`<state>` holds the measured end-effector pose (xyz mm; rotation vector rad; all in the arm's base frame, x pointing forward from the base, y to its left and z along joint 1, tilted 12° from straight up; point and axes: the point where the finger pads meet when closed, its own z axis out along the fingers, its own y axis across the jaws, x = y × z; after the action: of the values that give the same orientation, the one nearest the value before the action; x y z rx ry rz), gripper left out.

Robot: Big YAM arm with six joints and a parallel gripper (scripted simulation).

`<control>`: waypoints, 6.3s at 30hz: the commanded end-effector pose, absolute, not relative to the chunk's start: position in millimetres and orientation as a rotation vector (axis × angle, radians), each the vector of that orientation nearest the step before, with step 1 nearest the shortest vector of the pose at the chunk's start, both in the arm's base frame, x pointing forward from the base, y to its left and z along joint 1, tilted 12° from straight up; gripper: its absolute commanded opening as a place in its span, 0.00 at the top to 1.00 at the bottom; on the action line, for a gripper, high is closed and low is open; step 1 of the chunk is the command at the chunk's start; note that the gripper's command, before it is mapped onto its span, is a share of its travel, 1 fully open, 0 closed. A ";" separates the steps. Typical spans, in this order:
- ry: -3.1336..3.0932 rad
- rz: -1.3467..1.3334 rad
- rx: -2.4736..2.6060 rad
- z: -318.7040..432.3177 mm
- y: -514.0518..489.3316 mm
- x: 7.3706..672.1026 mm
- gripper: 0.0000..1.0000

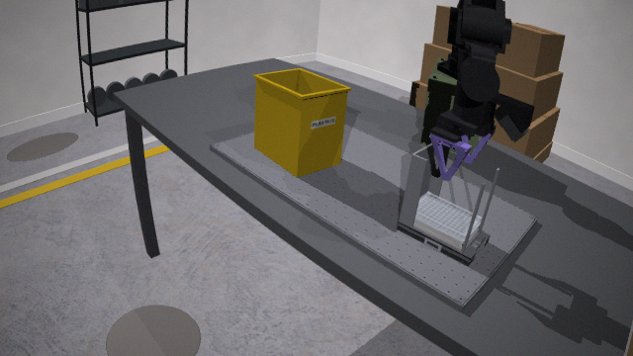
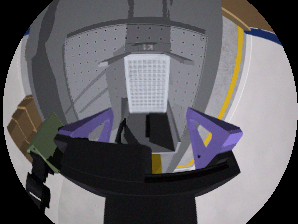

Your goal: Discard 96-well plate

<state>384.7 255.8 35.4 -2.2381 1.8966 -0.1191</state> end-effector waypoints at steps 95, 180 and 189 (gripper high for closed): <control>1.889 -0.122 -2.239 -61.1 265.6 410.9 1.00; 1.866 -0.139 -2.195 64.2 265.9 398.8 1.00; 1.868 -0.141 -2.191 76.7 263.9 397.1 1.00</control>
<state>379.6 252.4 42.6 -2.2485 1.8994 -0.1124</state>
